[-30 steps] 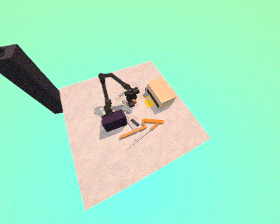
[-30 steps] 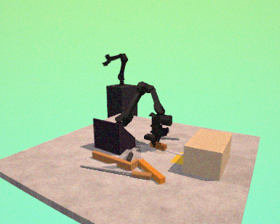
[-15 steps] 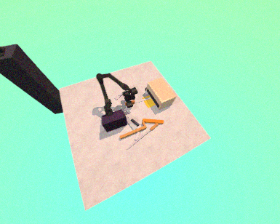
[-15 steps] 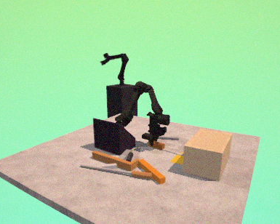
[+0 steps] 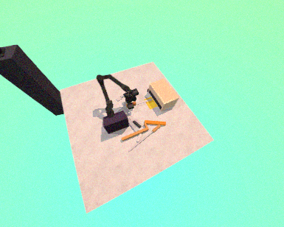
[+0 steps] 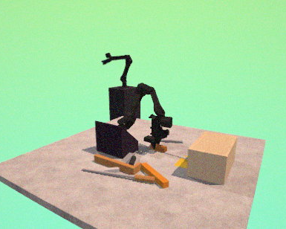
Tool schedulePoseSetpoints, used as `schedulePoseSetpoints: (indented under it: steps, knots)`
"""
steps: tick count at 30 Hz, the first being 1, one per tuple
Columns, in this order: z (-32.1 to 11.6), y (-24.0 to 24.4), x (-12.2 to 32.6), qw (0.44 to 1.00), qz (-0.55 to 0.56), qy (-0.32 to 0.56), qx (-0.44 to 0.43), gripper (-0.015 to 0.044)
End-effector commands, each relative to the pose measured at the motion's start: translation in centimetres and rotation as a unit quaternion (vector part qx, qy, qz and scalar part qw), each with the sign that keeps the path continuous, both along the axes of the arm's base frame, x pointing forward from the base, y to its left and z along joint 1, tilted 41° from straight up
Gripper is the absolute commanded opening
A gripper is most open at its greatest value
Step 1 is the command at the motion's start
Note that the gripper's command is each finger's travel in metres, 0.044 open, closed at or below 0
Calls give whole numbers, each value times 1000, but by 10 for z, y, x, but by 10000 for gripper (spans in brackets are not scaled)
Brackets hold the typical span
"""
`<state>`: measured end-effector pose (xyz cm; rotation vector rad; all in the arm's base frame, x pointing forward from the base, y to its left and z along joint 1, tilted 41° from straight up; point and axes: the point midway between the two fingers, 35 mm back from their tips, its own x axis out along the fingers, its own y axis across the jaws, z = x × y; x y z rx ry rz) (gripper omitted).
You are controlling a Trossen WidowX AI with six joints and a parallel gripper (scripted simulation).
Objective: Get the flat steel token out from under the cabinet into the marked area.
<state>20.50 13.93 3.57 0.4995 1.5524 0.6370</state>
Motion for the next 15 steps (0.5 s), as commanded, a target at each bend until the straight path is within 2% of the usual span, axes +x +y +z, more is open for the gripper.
schedulePoseSetpoints:
  steps: [1,15]
  knots:
    - [2,1,0,1000,-9,9,-1,0]
    - [12,9,-2,999,-30,28,-4,0]
